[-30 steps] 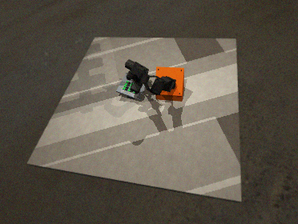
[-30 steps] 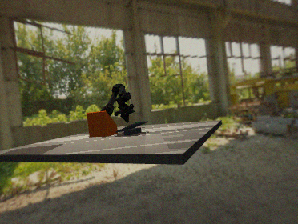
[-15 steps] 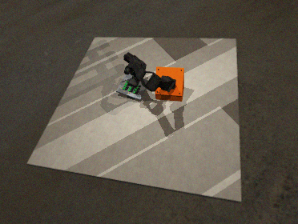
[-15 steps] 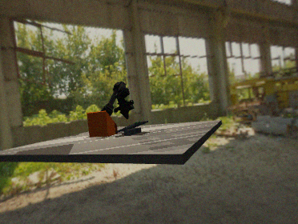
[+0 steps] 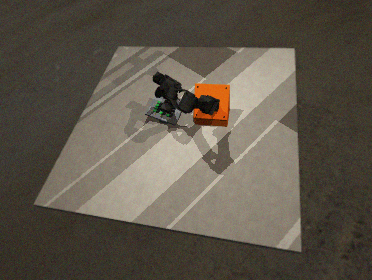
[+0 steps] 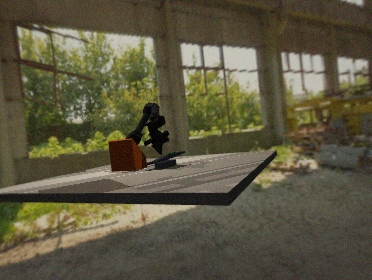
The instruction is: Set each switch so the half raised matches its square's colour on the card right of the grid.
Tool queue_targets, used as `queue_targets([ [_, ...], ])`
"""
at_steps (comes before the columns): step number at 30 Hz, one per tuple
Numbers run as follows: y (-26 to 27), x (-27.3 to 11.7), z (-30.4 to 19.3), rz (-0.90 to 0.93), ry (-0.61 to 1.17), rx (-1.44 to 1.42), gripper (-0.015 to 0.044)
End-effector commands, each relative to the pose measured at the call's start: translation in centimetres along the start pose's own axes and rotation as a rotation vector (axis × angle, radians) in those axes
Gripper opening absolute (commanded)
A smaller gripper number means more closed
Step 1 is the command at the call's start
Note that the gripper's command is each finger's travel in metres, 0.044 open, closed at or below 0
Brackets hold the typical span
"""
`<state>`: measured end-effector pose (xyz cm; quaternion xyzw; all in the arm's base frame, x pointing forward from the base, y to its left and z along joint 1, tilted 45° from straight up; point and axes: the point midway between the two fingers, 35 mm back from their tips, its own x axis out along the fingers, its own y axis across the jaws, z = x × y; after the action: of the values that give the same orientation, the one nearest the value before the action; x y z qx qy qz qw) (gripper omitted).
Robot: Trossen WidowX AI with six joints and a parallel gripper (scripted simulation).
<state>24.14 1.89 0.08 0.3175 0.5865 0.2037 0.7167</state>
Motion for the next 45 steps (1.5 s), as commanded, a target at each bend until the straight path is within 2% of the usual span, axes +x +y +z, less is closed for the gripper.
queue_targets([
  [1, 0.0, 0.5, -0.2, 0.005, 0.004, 0.006, 0.0],
  [45, 0.1, 1.7, -0.1, 0.006, 0.004, 0.006, 0.0],
])
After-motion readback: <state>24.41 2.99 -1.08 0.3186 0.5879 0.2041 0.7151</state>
